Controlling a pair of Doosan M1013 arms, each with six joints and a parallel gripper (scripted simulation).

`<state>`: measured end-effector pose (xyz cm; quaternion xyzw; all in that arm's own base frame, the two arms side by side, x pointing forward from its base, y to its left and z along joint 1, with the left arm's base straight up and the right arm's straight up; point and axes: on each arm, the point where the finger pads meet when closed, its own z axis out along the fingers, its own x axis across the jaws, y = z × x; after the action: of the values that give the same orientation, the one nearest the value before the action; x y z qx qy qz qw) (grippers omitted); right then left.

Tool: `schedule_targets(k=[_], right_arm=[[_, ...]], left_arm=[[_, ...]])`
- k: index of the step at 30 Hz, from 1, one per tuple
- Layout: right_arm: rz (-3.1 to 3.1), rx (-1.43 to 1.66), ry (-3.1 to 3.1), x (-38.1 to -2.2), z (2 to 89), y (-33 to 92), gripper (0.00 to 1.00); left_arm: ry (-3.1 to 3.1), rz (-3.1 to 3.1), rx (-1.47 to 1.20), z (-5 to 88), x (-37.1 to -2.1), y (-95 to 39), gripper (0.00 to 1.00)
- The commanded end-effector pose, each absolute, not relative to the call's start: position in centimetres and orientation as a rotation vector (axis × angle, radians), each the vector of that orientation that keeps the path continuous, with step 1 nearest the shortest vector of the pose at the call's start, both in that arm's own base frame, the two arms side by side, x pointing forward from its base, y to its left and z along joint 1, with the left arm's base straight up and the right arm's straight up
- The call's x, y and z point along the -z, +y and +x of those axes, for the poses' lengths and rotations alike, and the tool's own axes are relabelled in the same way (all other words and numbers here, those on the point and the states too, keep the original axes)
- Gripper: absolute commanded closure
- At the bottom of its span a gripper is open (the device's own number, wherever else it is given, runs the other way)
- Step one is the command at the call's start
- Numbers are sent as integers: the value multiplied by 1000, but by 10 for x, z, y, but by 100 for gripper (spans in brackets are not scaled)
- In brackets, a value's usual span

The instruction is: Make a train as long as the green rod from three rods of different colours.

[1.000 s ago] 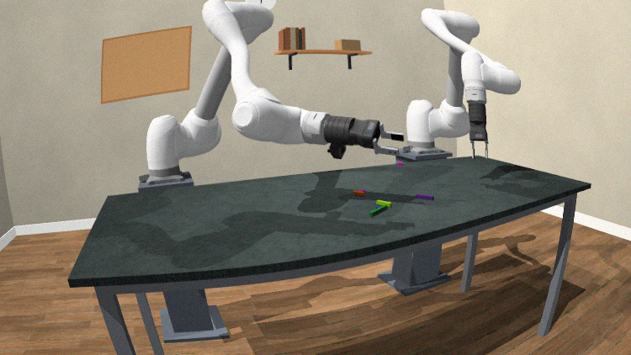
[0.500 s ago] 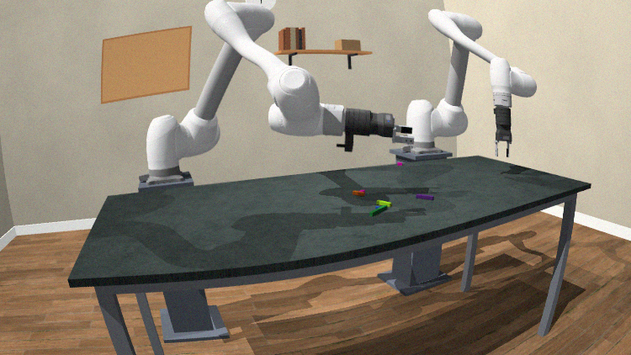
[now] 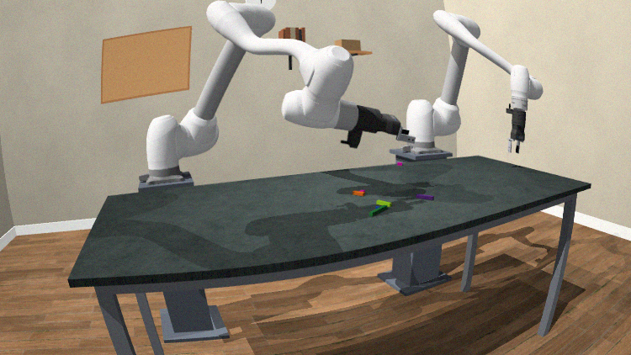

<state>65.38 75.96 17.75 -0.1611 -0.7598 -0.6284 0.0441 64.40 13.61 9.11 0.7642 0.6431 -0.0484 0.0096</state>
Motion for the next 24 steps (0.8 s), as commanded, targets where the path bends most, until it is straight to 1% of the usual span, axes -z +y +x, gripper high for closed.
schedule_targets(k=[1,6,8,9,23,24], right_arm=[[-332,1827,-2379,-171,627,770,0],[-167,1722,-2440,-159,601,774,0],[-167,1722,-2440,-159,601,774,0],[-74,1657,-2473,-152,587,774,0],[328,1313,-2612,-112,539,757,0],[328,1313,-2612,-112,539,757,0]], left_arm=[[2162,2272,215,606,-92,195,0],[2317,2132,290,558,-93,246,0],[2317,2132,290,558,-93,246,0],[2388,2059,327,529,-94,274,0],[2746,1552,564,370,-101,366,0],[2746,1552,564,370,-101,366,0]])
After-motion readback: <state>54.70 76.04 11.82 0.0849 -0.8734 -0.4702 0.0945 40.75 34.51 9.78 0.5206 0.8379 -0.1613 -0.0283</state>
